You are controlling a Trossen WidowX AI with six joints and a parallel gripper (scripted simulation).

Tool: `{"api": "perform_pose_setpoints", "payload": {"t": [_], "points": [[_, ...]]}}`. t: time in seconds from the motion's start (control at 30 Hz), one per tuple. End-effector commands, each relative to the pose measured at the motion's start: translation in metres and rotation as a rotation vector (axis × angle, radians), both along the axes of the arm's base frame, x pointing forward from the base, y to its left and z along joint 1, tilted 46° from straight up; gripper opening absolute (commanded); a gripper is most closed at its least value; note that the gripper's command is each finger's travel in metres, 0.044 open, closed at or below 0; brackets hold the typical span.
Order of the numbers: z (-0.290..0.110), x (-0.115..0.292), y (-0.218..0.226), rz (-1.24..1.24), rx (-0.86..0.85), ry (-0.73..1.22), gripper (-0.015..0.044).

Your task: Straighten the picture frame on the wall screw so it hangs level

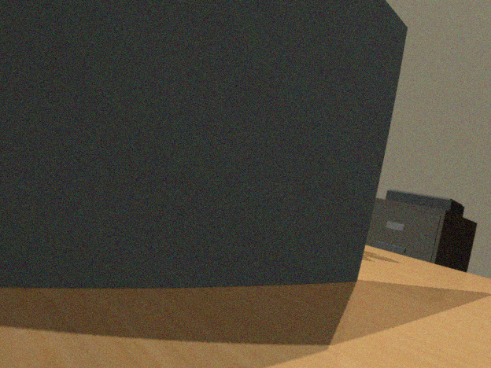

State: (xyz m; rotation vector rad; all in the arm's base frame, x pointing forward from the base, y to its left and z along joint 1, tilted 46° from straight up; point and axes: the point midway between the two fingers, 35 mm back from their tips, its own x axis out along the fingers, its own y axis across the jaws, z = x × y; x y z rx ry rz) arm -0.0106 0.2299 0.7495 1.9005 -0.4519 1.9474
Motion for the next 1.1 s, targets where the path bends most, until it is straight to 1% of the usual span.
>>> {"api": "perform_pose_setpoints", "payload": {"t": [0.0,0.07,0.13,0.17,0.33,0.5,0.57,0.83,1.07], "points": [[0.000,-0.001,-0.002,0.015,0.005,0.002,0.0374],[-0.001,-0.005,-0.020,0.139,0.046,0.015,0.0321],[-0.004,-0.010,-0.047,0.327,0.108,0.029,0.0269],[-0.006,-0.012,-0.060,0.421,0.140,0.034,0.0260],[-0.024,-0.009,-0.127,0.894,0.308,0.037,0.0260],[-0.057,0.009,-0.191,1.372,0.499,-0.004,0.0260],[-0.070,0.018,-0.210,1.525,0.566,-0.028,0.0260],[-0.128,0.058,-0.266,2.053,0.815,-0.175,0.0260],[-0.193,0.102,-0.299,2.484,1.068,-0.405,0.0260]]}}
